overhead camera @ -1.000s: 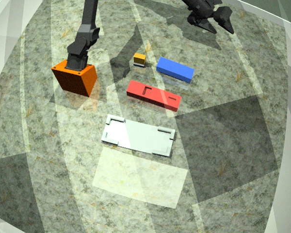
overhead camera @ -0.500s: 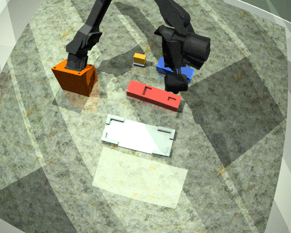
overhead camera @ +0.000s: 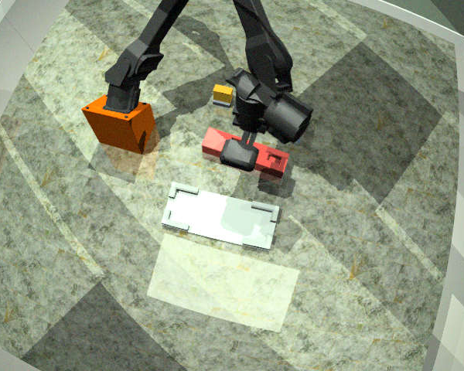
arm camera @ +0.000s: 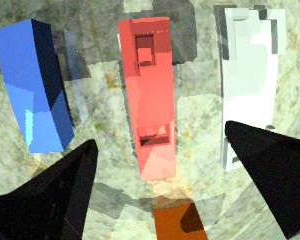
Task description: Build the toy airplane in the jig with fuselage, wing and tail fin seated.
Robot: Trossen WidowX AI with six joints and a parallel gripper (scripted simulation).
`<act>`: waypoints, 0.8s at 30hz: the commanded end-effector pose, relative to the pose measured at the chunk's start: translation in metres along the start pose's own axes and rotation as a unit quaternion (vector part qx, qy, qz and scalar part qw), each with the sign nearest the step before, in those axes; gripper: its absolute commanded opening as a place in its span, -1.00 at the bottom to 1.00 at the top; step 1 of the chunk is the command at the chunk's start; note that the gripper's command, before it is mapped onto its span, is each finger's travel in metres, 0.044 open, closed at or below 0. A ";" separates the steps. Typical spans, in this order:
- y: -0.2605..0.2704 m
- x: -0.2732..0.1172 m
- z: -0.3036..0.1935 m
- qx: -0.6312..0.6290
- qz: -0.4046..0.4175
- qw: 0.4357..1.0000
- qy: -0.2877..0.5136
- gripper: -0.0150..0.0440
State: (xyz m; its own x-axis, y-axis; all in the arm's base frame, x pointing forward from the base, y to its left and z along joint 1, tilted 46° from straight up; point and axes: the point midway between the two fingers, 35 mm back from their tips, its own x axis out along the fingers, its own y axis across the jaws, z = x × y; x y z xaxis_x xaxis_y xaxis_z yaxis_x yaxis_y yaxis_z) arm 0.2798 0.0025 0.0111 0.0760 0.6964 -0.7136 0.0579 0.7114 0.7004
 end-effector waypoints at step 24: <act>0.002 0.060 -0.007 0.008 0.007 1.000 0.012 1.00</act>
State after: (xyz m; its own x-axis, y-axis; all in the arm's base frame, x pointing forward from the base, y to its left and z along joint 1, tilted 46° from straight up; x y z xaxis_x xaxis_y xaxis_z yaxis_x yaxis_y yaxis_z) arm 0.2787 0.0415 -0.0254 0.0595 0.7037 -0.7080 0.0635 0.7052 0.7062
